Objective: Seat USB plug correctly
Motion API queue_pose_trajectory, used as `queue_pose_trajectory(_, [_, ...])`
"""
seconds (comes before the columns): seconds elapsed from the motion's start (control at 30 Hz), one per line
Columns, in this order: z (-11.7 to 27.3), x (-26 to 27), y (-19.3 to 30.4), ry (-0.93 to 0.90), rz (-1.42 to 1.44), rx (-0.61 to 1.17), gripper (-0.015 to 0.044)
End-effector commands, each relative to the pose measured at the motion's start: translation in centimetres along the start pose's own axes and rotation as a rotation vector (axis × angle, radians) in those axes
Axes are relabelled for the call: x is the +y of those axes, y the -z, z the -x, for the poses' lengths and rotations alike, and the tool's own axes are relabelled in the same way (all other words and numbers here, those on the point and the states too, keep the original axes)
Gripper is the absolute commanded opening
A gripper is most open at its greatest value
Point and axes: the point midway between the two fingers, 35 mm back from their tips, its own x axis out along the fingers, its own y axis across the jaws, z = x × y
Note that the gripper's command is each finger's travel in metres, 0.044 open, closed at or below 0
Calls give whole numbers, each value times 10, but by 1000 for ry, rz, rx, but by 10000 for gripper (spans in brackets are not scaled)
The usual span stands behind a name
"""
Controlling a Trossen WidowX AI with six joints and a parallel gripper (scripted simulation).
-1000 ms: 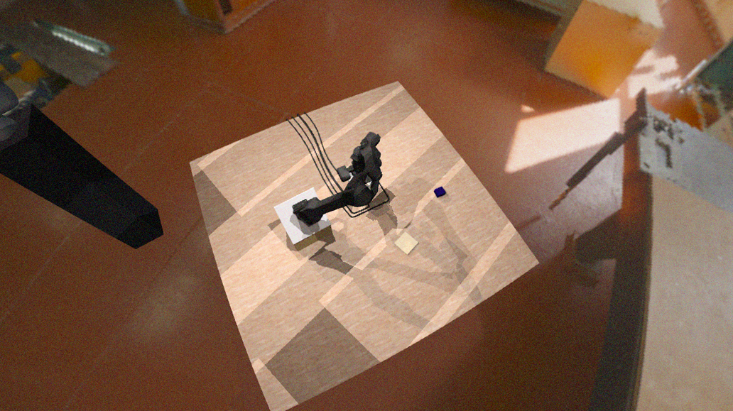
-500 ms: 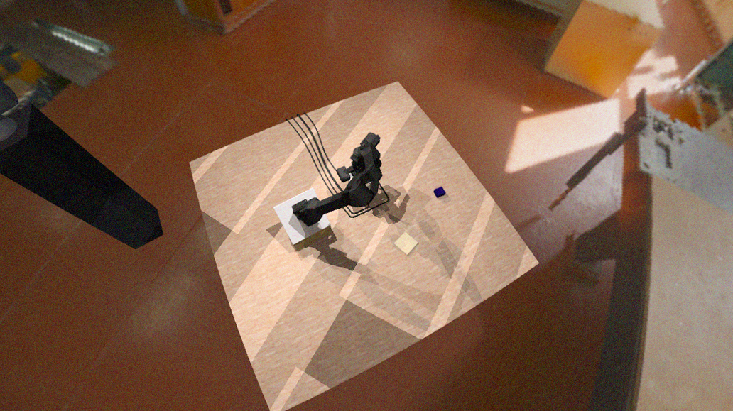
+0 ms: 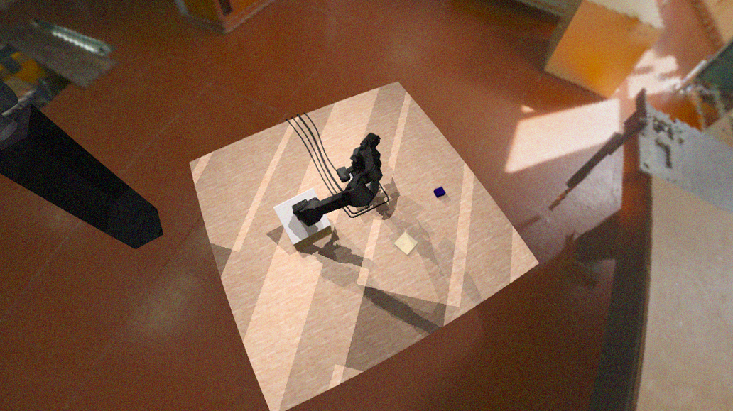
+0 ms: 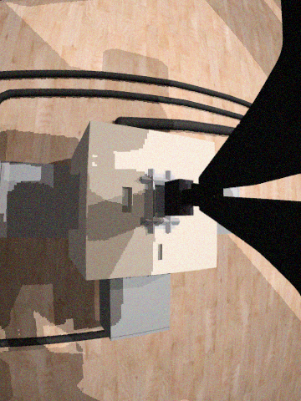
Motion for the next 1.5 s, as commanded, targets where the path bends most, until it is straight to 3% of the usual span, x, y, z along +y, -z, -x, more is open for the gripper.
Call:
queue_pose_trajectory(0.0, [-1,0,0,-1,3,-1,0])
queue_pose_trajectory(1.47, [-6,0,-1,-1,3,-1,0])
